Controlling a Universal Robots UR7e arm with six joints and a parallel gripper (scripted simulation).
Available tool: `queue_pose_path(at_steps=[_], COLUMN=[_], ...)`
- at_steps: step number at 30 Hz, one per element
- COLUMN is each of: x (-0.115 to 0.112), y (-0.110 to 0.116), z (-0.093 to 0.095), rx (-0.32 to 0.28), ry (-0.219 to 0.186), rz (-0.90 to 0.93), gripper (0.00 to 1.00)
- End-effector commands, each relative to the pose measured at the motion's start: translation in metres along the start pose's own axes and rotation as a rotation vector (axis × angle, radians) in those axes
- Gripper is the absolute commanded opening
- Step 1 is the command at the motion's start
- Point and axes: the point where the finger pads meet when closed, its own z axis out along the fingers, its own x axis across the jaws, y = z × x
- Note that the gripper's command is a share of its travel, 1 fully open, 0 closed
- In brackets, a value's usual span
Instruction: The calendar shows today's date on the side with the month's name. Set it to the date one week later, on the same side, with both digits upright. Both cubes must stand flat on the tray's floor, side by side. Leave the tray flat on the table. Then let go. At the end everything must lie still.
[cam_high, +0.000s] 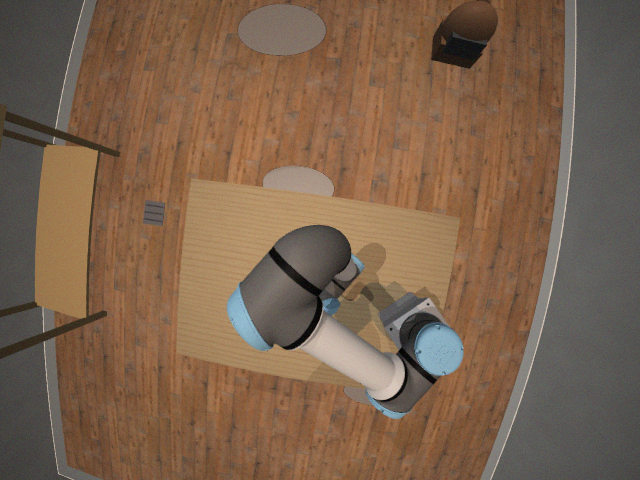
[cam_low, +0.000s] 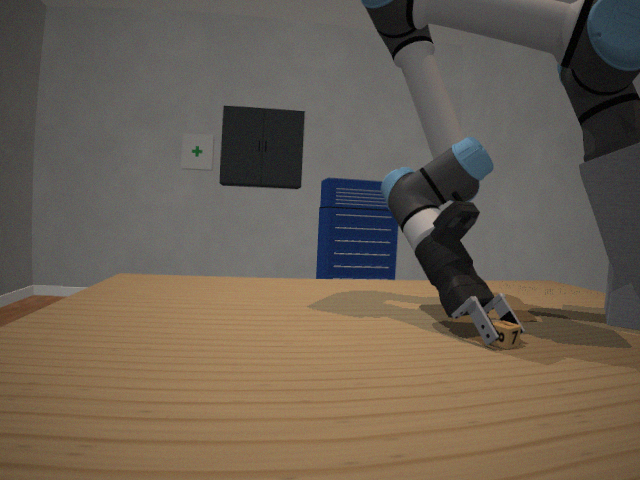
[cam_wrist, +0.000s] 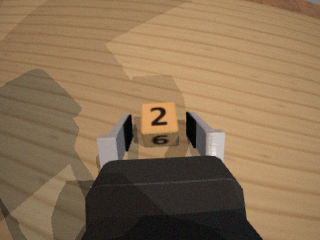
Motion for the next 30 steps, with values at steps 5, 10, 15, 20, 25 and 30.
queue_pose_path(at_steps=[5, 10, 15, 20, 25, 30], x=[0.000, 0.000, 0.000, 0.000, 0.000, 0.000], y=[0.000, -0.005, -0.014, -0.027, -0.035, -0.045], z=[-0.002, -0.005, -0.013, -0.026, -0.033, -0.044], rx=[-0.002, 0.000, 0.000, 0.000, 0.000, 0.000], ry=[0.002, 0.000, -0.001, 0.000, 0.000, 0.000], rz=[0.000, 0.001, -0.001, -0.001, -0.001, -0.001], gripper=[1.00, 1.00, 1.00, 1.00, 1.00, 1.00])
